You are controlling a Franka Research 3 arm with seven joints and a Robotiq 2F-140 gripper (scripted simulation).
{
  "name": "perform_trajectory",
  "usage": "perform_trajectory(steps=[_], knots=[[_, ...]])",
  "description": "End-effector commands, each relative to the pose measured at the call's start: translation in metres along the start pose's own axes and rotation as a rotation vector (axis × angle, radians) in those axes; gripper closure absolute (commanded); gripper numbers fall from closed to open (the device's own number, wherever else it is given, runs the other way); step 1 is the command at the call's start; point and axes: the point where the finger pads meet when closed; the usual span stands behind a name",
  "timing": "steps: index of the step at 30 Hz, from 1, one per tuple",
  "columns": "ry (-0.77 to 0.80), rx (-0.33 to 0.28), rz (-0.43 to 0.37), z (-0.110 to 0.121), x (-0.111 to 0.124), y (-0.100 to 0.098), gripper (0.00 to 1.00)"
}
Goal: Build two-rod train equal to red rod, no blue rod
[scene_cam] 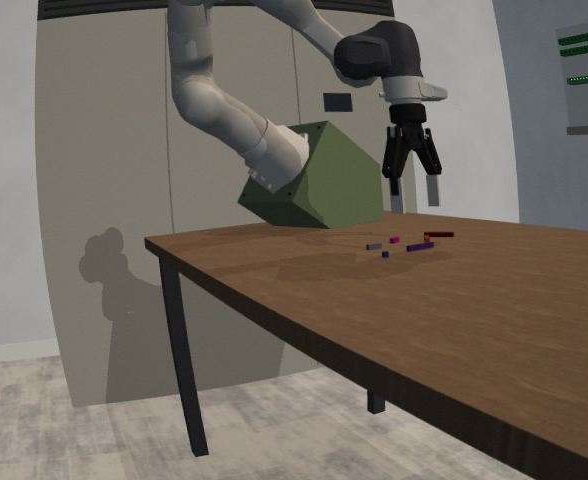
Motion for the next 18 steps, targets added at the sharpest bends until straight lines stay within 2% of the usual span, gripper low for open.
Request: perform_trajectory(steps=[1, 18], knots=[[-0.167, 0.002, -0.012, -0.001, 0.0, 0.001, 0.0], [-0.485, 0.002, -0.013, -0.017, -0.004, 0.001, 0.0]])
Point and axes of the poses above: the point where the finger pads meet when closed, its own y axis out along the fingers, its own z axis across the jaws, x = y × z, and after that the axes turned 6 degrees about -y, right-handed
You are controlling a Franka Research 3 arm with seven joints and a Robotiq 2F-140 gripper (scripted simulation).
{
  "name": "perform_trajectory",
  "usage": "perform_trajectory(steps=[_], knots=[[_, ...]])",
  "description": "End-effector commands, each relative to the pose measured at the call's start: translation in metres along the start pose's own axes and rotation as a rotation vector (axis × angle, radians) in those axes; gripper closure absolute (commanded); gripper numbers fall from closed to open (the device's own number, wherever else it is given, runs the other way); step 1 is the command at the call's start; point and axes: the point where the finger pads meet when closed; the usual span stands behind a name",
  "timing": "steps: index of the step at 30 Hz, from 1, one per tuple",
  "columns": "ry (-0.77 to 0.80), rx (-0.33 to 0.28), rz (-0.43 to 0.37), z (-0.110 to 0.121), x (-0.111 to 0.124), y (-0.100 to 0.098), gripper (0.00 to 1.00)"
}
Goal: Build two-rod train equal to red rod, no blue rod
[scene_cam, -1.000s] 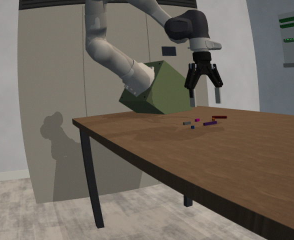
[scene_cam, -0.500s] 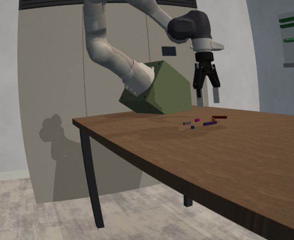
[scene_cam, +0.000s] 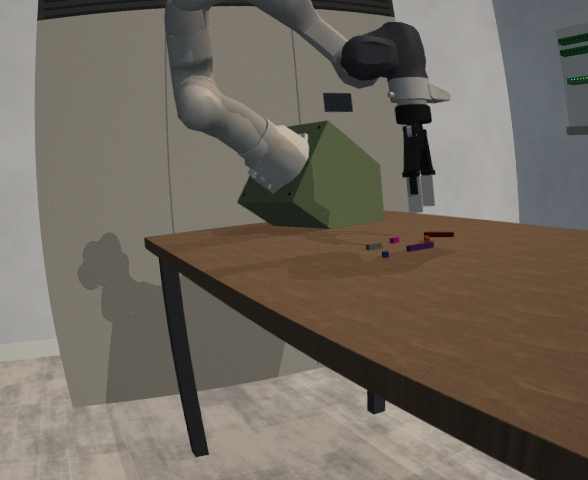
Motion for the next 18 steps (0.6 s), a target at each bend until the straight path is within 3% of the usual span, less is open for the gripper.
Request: perform_trajectory(steps=[1, 18], knots=[[-0.167, -0.002, -0.013, 0.0, 0.0, 0.0, 0.0], [-0.473, -0.004, -0.012, -0.015, -0.008, 0.001, 0.0]])
Point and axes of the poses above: the point where the finger pads meet when closed, its own y axis out along the fingers, its own z axis across the jaws, x = y × z, and after that the axes turned 6 degrees about -y, right-handed
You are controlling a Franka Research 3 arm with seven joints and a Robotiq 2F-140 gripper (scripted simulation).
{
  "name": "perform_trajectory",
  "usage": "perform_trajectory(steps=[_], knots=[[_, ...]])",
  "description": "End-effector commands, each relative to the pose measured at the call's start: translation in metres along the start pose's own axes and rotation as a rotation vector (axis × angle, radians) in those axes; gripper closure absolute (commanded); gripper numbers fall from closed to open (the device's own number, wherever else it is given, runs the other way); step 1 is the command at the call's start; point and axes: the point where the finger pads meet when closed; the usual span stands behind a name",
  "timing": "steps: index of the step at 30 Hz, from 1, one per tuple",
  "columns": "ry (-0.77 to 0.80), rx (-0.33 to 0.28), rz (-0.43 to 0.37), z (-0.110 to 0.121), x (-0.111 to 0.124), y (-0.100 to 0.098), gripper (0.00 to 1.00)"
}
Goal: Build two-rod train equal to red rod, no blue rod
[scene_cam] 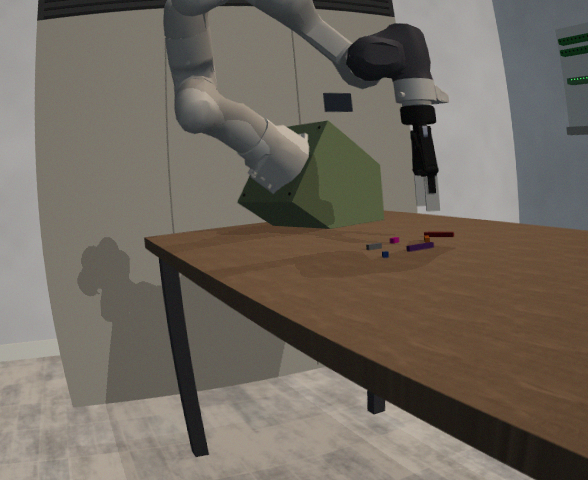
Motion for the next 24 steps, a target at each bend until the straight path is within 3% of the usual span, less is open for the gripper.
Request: perform_trajectory(steps=[1, 24], knots=[[-0.167, -0.006, -0.011, 0.0, 0.0, 0.0, 0.0], [-0.568, -0.009, -0.008, -0.015, -0.016, 0.0, 0.0]])
Point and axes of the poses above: the point where the finger pads meet when closed, its own y axis out along the fingers, its own z axis across the jaws, x = y × z, and after that the axes turned 6 degrees about -y, right-handed
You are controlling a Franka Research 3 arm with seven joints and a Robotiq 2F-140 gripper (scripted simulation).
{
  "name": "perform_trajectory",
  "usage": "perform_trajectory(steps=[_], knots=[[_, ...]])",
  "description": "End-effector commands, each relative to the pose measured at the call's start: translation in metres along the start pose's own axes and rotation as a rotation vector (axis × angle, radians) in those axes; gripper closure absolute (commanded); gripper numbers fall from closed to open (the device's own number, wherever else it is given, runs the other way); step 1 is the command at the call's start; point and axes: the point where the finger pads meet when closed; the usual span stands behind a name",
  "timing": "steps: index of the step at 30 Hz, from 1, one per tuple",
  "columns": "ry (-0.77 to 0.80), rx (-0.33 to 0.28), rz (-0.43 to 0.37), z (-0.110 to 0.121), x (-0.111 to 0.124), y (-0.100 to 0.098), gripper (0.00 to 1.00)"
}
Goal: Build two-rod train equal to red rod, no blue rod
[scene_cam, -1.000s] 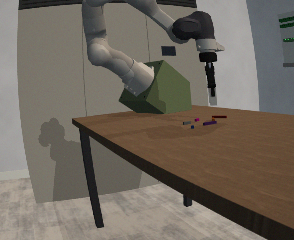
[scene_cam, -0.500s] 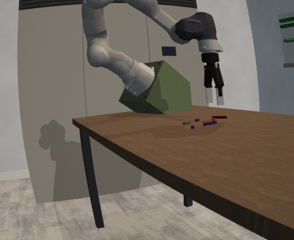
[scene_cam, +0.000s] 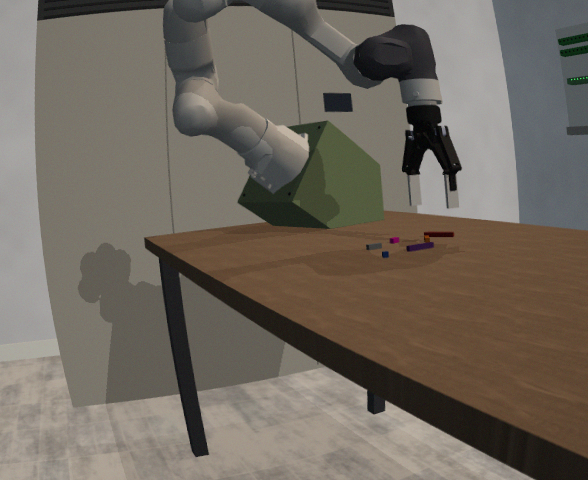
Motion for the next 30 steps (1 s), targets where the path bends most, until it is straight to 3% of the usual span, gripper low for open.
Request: perform_trajectory(steps=[1, 30], knots=[[-0.167, -0.011, -0.01, -0.001, 0.0, 0.002, 0.0], [-0.654, -0.014, -0.004, -0.011, -0.026, 0.001, 0.0]])
Point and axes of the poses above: the point where the finger pads meet when closed, its own y axis out along the fingers, its own z axis across the jaws, x = y × z, and after that the axes turned 6 degrees about -y, right-handed
